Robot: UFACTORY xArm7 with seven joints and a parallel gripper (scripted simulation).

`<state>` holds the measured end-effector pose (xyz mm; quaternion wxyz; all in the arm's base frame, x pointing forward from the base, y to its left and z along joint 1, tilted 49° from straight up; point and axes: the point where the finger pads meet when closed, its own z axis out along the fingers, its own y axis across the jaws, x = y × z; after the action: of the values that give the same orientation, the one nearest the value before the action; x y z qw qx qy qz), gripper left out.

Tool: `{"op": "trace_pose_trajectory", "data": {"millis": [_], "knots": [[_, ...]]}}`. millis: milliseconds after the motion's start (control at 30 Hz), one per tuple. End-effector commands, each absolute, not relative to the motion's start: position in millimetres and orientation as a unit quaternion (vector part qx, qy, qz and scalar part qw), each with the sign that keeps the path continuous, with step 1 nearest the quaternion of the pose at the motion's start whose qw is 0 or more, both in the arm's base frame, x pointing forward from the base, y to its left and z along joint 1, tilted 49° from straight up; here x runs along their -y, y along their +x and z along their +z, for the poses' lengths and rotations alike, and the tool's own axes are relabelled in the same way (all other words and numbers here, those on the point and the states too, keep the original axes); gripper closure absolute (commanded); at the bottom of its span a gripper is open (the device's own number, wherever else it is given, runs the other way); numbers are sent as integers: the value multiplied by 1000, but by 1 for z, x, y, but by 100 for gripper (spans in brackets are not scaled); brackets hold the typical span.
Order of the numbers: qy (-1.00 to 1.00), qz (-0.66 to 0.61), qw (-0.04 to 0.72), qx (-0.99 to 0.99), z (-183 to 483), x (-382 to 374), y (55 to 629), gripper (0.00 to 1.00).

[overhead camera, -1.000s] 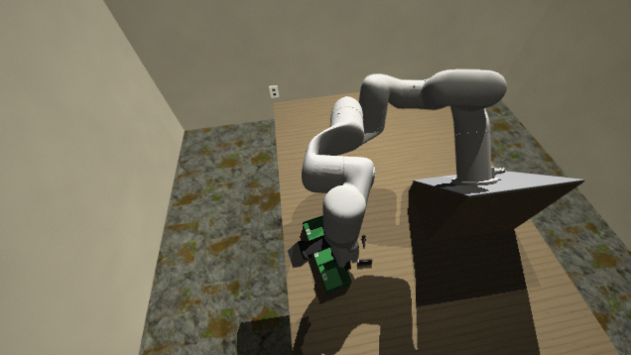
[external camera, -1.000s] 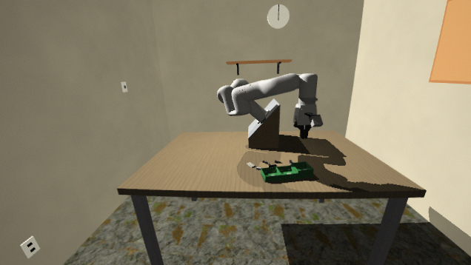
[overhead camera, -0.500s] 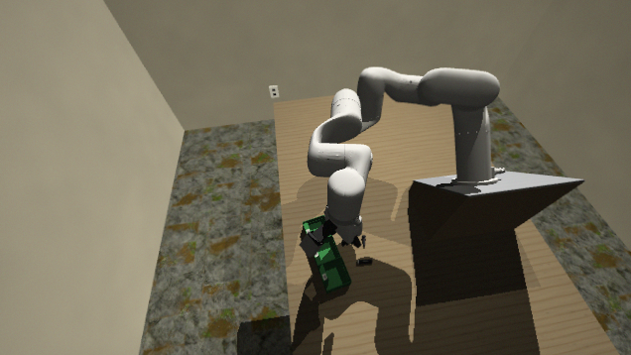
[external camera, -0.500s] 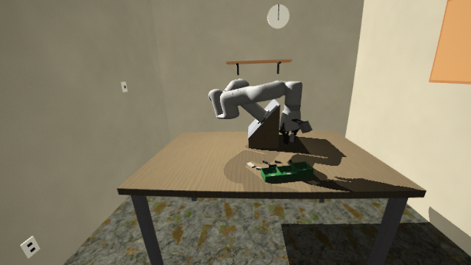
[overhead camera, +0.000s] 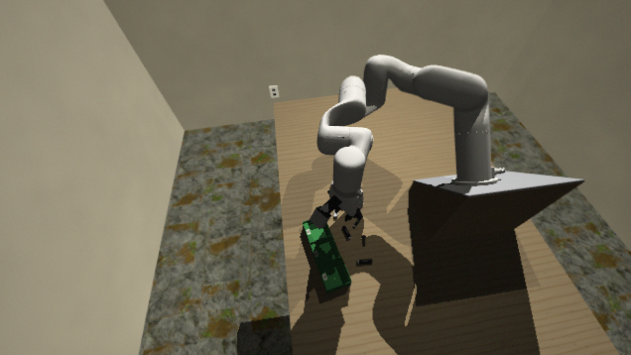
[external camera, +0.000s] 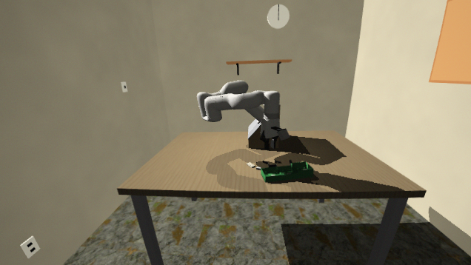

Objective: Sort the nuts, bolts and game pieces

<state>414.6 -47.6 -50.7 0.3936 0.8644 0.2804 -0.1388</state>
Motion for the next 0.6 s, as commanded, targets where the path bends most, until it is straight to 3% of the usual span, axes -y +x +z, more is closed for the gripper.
{"op": "trace_pose_trajectory", "data": {"millis": [0, 567], "knots": [[866, -132, 390, -284, -34, 80, 406, 59], [866, -132, 390, -284, 3, 158, 382, 59]]}}
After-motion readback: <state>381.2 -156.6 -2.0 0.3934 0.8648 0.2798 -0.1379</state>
